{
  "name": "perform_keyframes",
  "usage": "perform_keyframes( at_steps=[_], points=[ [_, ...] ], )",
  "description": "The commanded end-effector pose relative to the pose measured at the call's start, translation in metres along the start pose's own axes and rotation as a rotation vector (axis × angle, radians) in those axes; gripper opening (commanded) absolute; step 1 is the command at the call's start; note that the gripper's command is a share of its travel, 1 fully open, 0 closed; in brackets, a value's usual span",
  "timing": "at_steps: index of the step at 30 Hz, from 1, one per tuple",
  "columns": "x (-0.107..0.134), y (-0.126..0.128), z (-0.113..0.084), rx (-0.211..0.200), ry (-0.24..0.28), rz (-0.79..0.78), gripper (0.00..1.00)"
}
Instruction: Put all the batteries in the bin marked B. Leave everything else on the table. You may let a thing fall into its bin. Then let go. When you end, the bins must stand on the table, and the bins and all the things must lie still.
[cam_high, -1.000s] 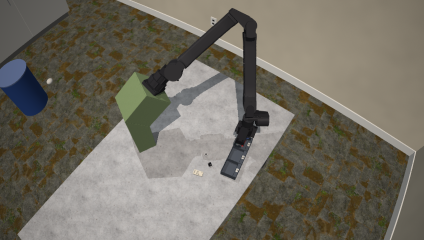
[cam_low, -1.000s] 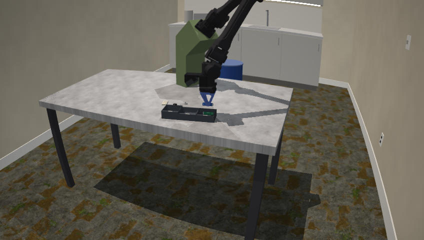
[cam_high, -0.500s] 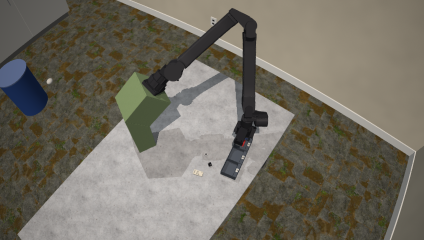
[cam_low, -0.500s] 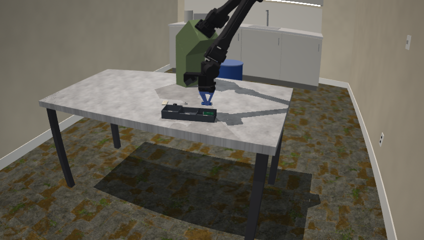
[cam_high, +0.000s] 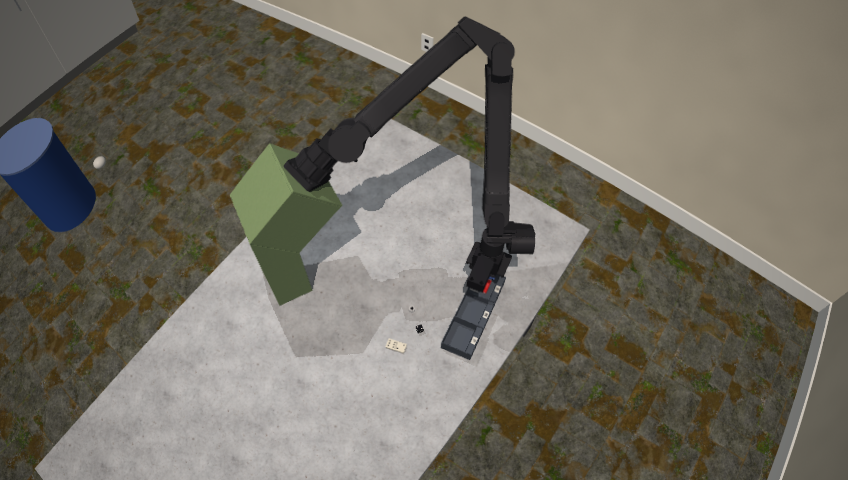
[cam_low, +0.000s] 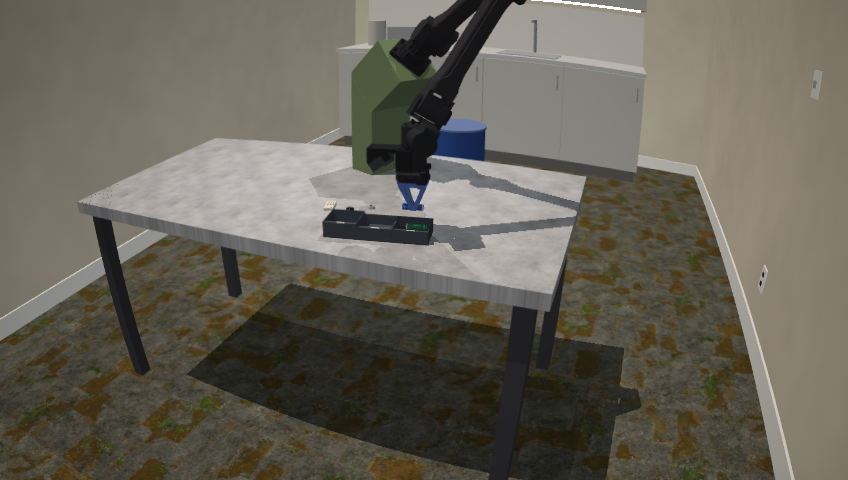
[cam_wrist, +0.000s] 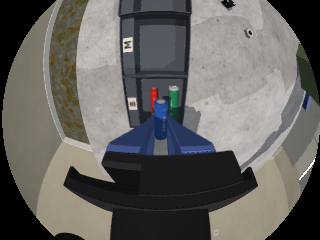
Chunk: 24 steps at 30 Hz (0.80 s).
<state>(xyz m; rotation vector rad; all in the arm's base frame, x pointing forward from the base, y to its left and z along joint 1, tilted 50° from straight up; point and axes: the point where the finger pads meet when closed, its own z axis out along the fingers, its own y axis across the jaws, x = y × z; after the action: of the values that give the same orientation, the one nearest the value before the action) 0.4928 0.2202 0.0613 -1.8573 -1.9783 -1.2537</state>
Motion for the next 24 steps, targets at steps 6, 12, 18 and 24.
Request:
perform_keyframes(
  at_steps=[6,12,18,24],
  points=[
    [-0.012,0.006,0.003,-0.008,-0.010,0.006,0.09],
    [-0.010,0.003,0.004,0.000,-0.010,0.009,0.09],
    [-0.008,-0.002,0.006,0.004,-0.007,0.008,0.09],
    [-0.002,-0.005,0.011,0.008,-0.002,0.008,0.09]
  ],
)
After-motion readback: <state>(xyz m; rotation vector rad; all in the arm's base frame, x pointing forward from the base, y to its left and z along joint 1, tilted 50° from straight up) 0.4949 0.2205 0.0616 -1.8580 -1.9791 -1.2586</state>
